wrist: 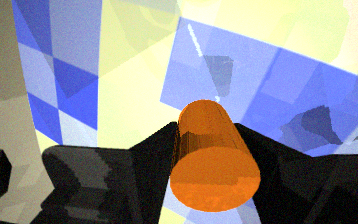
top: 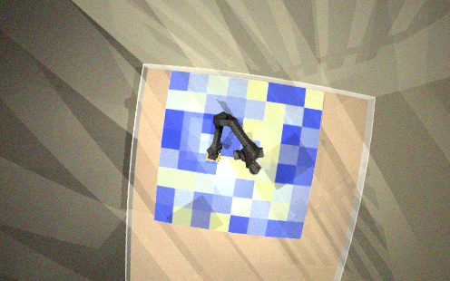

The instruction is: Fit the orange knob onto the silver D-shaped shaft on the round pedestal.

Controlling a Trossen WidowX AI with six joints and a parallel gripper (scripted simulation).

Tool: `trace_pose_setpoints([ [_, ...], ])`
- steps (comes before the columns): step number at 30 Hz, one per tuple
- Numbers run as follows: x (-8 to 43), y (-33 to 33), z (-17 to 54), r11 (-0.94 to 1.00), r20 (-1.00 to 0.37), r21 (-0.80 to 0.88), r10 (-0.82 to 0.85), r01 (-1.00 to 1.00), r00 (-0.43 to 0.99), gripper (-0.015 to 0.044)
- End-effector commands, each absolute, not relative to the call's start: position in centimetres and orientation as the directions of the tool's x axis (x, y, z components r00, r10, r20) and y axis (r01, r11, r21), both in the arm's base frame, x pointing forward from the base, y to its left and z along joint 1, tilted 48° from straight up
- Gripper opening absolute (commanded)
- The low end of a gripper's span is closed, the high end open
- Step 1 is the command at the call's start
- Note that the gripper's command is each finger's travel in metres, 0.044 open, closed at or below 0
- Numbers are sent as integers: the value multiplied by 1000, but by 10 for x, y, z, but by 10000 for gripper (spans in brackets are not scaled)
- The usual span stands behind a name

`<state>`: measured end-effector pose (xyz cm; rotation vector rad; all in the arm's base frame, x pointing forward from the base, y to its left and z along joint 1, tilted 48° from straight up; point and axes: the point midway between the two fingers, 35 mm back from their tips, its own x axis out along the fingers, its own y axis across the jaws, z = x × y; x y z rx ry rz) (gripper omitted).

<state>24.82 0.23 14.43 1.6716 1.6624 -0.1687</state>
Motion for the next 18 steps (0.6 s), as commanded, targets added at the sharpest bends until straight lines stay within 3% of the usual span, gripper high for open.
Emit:
trace_pose_setpoints([
  [1, 249, -3, 153, 69, -544, 466, 809, 882, 224, 0],
  [18, 250, -24, 184, -246, -326, 637, 773, 731, 544, 0],
])
